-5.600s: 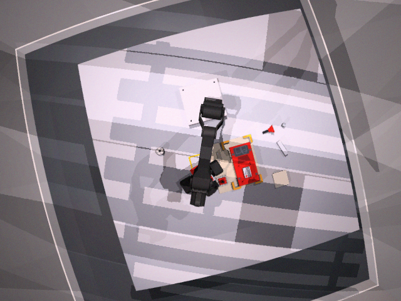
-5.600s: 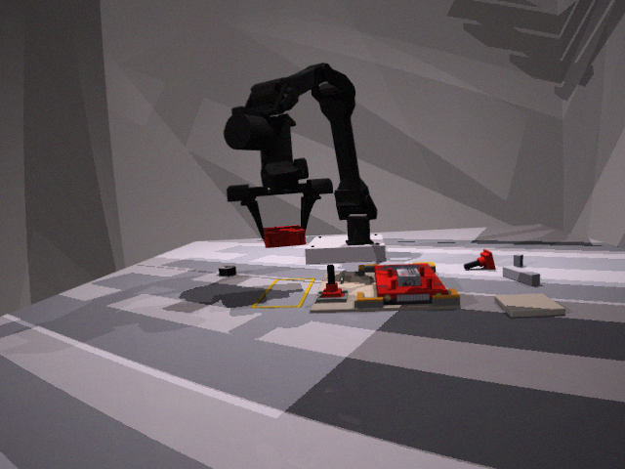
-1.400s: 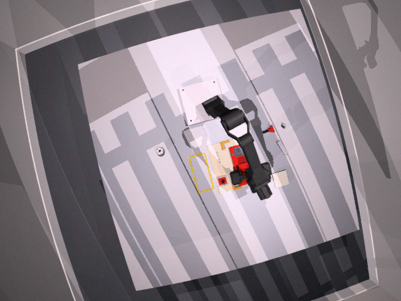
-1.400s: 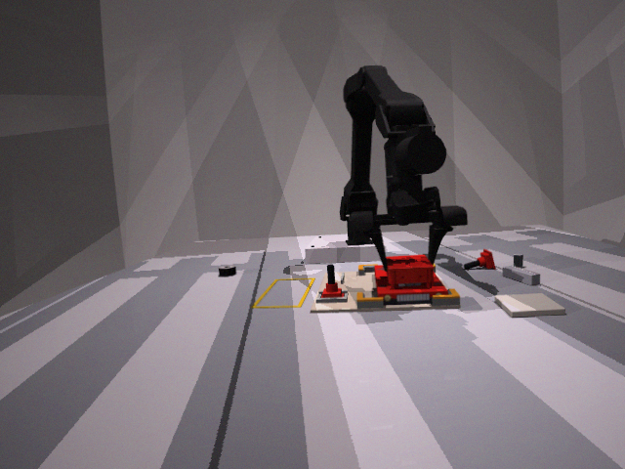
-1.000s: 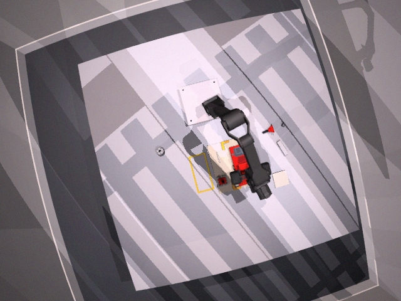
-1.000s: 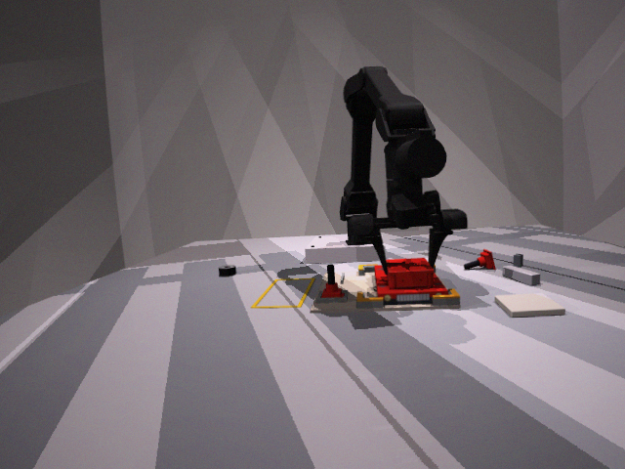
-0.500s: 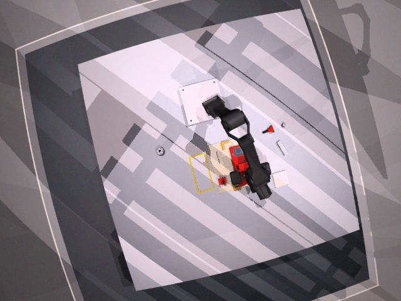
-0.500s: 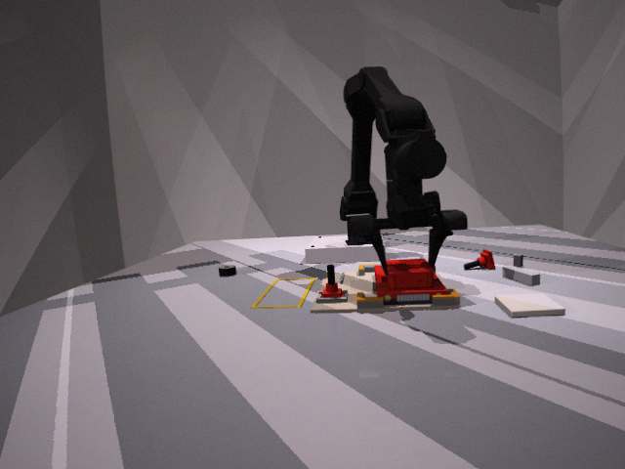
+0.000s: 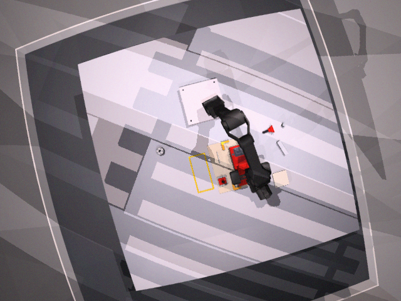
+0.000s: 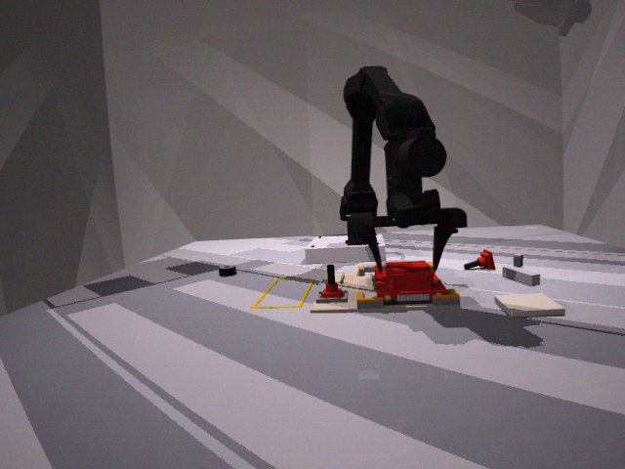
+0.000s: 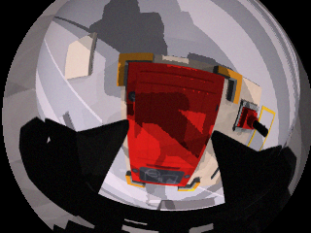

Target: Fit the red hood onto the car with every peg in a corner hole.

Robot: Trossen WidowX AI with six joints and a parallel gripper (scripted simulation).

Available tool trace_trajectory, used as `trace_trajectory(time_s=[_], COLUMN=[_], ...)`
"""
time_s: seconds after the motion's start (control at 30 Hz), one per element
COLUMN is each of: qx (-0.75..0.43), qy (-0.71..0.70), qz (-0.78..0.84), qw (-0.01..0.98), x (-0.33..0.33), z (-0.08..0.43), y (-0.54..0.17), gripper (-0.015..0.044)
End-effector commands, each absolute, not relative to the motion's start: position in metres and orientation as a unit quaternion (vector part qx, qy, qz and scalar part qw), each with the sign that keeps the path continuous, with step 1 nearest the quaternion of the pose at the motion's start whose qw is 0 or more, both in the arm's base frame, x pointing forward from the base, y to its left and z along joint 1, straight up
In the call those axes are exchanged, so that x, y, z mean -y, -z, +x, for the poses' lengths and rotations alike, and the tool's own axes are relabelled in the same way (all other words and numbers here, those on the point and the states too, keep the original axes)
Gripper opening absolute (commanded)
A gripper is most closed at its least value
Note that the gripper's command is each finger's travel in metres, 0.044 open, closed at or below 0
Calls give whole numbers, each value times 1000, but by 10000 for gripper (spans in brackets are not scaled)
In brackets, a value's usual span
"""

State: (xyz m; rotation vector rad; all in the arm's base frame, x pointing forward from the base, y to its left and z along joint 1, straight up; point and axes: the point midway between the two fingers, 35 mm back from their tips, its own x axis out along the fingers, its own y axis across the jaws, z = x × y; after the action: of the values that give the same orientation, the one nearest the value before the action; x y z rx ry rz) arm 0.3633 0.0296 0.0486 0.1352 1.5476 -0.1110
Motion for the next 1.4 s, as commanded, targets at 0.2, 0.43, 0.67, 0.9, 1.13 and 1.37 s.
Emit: trace_trajectory(time_s=[0.2,0.43,0.67,0.9,1.13,1.37], qx=[-695,-695,-695,-695,-695,-695], qy=[53,53,53,53,53,53], qz=[59,59,59,59,59,59], qw=[715,715,715,715,715,715], x=[-30,-30,-30,-30,-30,-30], z=[363,363,363,363,363,363], y=[-116,-116,-116,-116,-116,-116], gripper=[440,440,440,440,440,440])
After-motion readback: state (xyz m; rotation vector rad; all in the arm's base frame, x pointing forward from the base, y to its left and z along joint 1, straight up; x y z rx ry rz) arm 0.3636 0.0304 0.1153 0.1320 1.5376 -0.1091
